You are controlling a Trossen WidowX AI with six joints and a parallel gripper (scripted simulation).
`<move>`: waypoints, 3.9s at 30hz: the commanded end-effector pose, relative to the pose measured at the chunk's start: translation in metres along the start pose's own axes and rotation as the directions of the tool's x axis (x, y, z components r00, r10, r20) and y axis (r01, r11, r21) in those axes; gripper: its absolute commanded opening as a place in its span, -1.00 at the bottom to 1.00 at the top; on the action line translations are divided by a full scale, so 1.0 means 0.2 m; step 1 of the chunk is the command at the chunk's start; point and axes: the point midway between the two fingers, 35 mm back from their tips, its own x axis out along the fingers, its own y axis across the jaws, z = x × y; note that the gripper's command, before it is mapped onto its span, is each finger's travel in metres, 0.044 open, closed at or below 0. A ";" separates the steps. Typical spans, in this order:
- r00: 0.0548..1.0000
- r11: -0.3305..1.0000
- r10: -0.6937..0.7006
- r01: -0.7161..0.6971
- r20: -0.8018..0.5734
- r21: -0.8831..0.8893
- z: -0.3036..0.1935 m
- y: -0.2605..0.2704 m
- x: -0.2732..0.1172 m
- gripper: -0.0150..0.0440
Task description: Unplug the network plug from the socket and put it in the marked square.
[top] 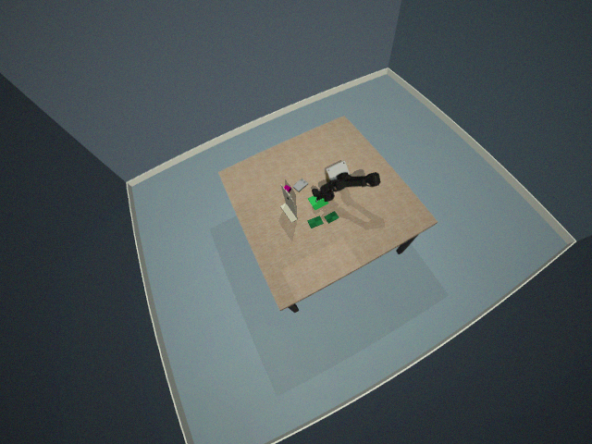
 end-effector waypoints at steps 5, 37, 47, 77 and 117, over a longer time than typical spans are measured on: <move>1.000 1.000 -0.002 0.002 -0.006 0.006 0.00 0.01 0.01 -0.49; 1.000 1.000 0.001 -0.001 -0.004 0.002 0.00 0.00 -0.04 0.04; 1.000 1.000 0.000 0.000 -0.005 0.003 0.00 0.00 -0.08 0.04; 1.000 1.000 0.005 -0.005 -0.019 0.001 -0.02 -0.05 -0.19 0.04; 1.000 1.000 0.010 -0.010 -0.022 0.002 -0.02 -0.16 -0.36 0.04</move>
